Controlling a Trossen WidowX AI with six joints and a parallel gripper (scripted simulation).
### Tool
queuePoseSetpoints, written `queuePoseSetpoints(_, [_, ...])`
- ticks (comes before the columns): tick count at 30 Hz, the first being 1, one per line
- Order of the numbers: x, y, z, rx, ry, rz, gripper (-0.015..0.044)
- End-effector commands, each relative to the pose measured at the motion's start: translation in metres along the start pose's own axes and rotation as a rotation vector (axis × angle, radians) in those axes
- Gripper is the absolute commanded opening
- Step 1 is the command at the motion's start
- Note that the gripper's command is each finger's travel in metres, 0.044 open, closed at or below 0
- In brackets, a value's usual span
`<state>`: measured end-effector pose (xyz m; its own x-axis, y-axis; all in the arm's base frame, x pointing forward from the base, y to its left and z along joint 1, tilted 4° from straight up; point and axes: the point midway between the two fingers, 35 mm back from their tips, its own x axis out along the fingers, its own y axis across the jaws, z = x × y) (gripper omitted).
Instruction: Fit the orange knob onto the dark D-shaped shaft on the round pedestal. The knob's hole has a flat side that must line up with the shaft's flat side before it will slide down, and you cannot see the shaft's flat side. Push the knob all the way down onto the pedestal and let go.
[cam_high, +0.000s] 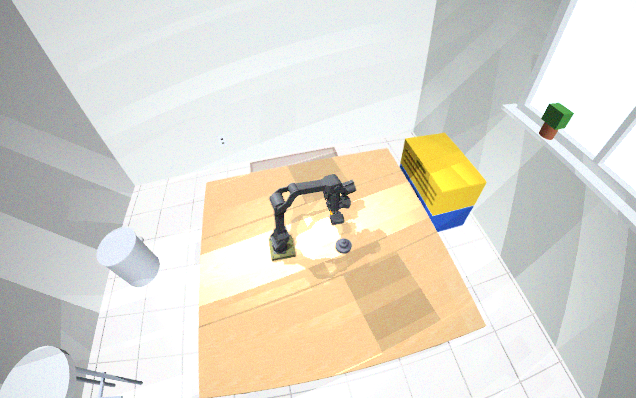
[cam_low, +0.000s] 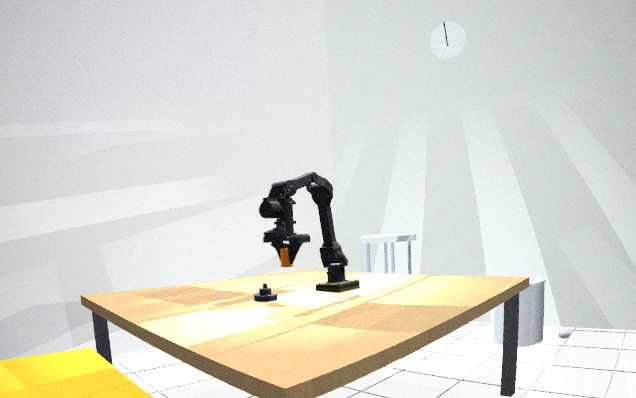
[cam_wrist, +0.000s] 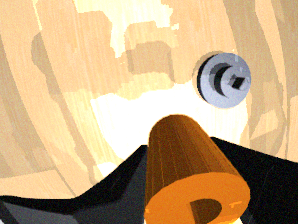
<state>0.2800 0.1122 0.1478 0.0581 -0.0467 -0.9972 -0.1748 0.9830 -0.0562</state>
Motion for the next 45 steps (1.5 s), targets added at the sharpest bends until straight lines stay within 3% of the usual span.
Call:
queuePoseSetpoints(1, [0.006, -0.013, 0.006, -0.005, 0.001, -0.001, 0.0])
queuePoseSetpoints(29, [0.036, -0.095, 0.027, -0.006, -0.002, -0.011, 0.0])
queuePoseSetpoints(45, [0.063, -0.098, 0.027, -0.006, -0.002, -0.011, 0.0])
